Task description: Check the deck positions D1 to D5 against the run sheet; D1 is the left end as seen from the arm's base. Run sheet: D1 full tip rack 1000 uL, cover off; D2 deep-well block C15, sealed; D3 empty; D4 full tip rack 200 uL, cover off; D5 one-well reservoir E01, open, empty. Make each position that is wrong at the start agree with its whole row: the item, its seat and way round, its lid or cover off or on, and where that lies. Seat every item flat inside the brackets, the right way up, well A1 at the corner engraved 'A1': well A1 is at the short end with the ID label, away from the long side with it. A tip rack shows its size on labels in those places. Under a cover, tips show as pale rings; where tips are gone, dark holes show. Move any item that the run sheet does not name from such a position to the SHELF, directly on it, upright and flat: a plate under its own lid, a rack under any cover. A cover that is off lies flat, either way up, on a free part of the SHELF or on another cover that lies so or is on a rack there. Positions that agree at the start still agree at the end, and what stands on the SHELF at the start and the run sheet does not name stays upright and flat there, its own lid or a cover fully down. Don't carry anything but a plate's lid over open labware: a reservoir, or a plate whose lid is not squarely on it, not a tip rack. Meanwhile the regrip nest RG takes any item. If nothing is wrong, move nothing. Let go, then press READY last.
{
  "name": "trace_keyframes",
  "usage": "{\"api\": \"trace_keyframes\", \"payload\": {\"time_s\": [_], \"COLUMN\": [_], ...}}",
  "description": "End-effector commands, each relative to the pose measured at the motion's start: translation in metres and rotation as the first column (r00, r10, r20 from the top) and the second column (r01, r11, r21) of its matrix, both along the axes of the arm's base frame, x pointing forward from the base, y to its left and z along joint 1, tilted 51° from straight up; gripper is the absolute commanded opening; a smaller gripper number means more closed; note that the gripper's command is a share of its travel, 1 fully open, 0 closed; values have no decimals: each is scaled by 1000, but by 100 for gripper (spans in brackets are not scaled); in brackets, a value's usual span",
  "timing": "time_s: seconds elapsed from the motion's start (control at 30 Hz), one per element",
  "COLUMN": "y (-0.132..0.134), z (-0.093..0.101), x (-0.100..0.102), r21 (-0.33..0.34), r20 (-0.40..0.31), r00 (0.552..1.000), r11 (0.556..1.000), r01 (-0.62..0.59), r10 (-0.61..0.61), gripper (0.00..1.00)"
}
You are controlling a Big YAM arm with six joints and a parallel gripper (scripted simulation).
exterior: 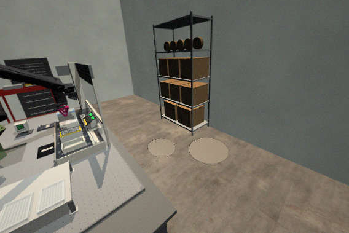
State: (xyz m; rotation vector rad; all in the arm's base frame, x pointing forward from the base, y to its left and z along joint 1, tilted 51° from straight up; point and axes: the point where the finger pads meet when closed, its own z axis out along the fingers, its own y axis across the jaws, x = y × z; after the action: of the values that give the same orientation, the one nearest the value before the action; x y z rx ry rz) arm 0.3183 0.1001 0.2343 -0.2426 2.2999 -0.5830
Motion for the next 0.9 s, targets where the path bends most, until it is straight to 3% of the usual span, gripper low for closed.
{"api": "trace_keyframes", "payload": {"time_s": [0.0,0.5,0.87], "y": [5,5,62], "z": [12,12,-12], "x": [3,3,4], "r21": [23,23,26], "r20": [25,25,23], "r00": [1000,1000,1000], "r11": [1000,1000,1000], "r01": [5,5,-3], "r10": [-6,-6,2], "gripper": [100,100,100]}}
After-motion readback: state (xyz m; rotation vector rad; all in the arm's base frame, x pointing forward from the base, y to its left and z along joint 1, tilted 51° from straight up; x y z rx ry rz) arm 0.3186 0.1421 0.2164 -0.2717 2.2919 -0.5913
